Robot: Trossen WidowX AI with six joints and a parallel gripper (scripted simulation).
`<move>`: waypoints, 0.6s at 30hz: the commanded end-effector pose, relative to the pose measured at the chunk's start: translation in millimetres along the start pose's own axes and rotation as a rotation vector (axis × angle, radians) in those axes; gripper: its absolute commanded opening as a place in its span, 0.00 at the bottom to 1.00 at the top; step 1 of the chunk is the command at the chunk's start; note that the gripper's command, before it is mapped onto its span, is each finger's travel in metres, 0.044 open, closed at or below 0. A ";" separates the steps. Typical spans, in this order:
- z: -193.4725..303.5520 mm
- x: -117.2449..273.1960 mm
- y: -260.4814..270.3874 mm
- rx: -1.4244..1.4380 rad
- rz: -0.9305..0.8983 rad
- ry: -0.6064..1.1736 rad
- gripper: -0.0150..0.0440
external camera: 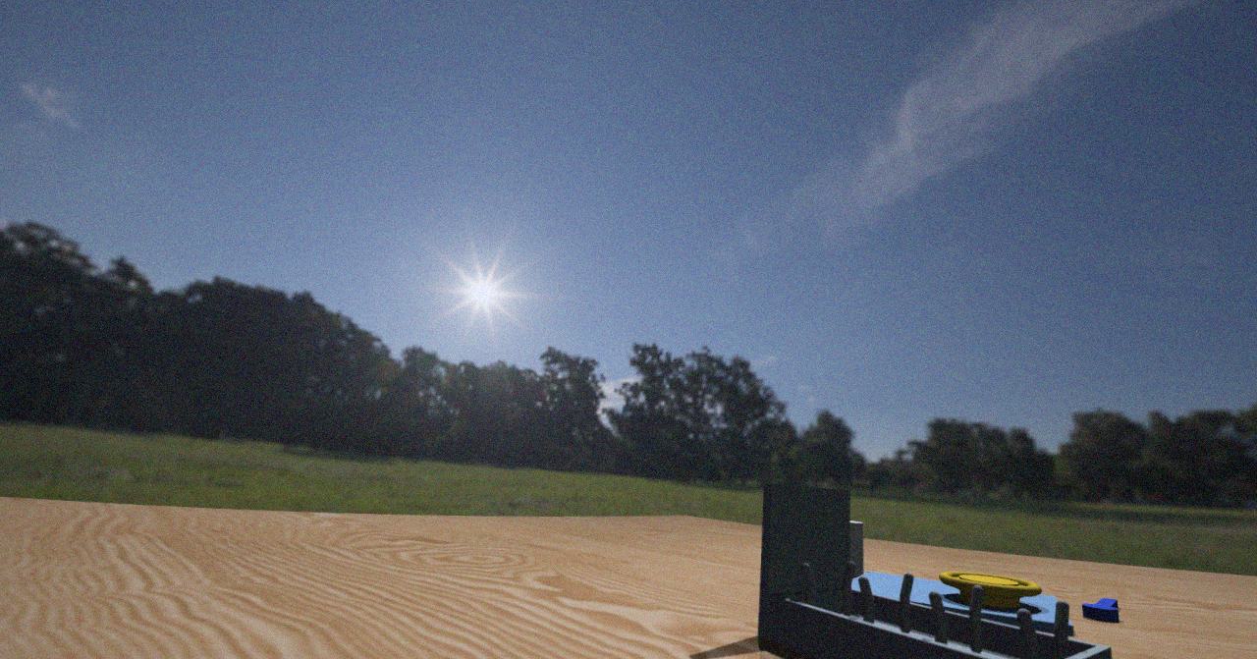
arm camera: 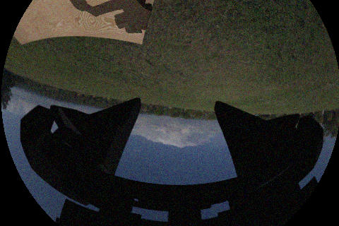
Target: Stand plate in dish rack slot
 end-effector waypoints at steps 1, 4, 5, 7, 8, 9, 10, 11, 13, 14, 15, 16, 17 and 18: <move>0.2 0.5 -0.2 0.002 0.002 0.003 0.93; 2.9 8.3 -2.7 0.033 0.030 0.040 0.93; 3.9 11.8 -3.9 0.046 0.043 0.056 0.93; 5.8 21.6 -8.0 0.093 0.072 0.083 0.93; 6.6 26.6 -10.1 0.116 0.086 0.097 0.93; 7.3 31.8 -12.2 0.141 0.100 0.109 0.93; 8.0 37.0 -14.4 0.166 0.113 0.121 0.93; 8.5 40.5 -15.9 0.191 0.123 0.131 0.93; 9.4 46.6 -18.4 0.235 0.140 0.149 0.93; 9.7 49.7 -19.6 0.256 0.148 0.158 0.93; 10.1 52.8 -20.9 0.278 0.156 0.167 0.93; 10.5 55.9 -22.1 0.299 0.164 0.177 0.93; 10.8 59.0 -23.3 0.320 0.172 0.186 0.93; 11.1 62.2 -24.5 0.341 0.180 0.196 0.93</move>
Point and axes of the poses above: the point midway between the two fingers, 35 mm back from their tips, its own x axis back along the fingers, its own y axis across the jaws, z = x × y, the point moved 5 cm from there along x, back along the fingers, and after that the axes turned 8 degrees about -x, right-handed, at the moved point
